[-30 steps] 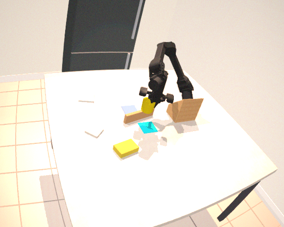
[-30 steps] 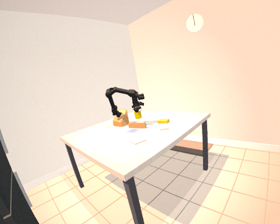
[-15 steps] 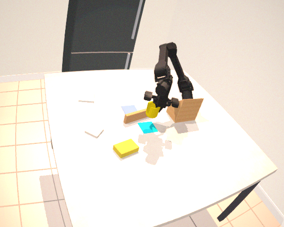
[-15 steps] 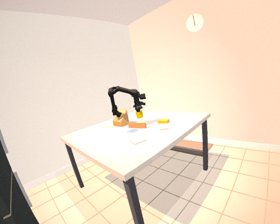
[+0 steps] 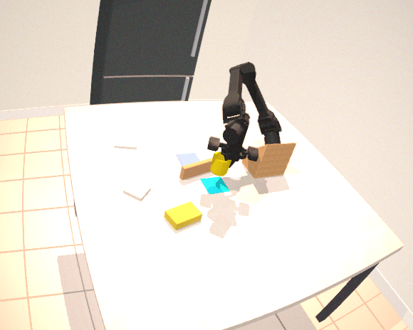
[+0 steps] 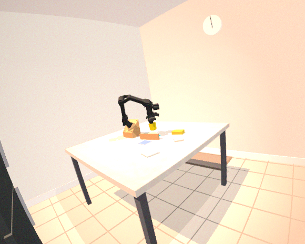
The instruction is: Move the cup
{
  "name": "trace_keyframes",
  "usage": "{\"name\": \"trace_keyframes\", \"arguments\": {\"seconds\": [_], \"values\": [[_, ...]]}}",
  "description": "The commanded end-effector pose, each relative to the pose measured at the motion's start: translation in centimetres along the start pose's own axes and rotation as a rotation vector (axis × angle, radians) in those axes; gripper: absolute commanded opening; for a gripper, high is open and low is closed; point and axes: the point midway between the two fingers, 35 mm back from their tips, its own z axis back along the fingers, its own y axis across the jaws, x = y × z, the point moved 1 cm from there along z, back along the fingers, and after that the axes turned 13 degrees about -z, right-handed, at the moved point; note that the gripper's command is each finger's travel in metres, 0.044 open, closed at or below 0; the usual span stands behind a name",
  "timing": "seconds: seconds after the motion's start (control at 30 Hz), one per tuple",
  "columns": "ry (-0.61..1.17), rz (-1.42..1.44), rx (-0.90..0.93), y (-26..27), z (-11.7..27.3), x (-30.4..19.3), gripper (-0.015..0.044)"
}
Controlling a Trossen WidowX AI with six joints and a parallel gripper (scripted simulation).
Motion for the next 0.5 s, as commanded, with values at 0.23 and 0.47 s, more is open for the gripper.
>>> {"name": "trace_keyframes", "arguments": {"seconds": [0.23, 0.47], "values": [[0.014, 0.012, -0.002, 0.2, -2.3, -0.1, 0.0000], [0.014, 0.012, -0.003, 0.2, -3.4, -0.1, 0.0000]]}}
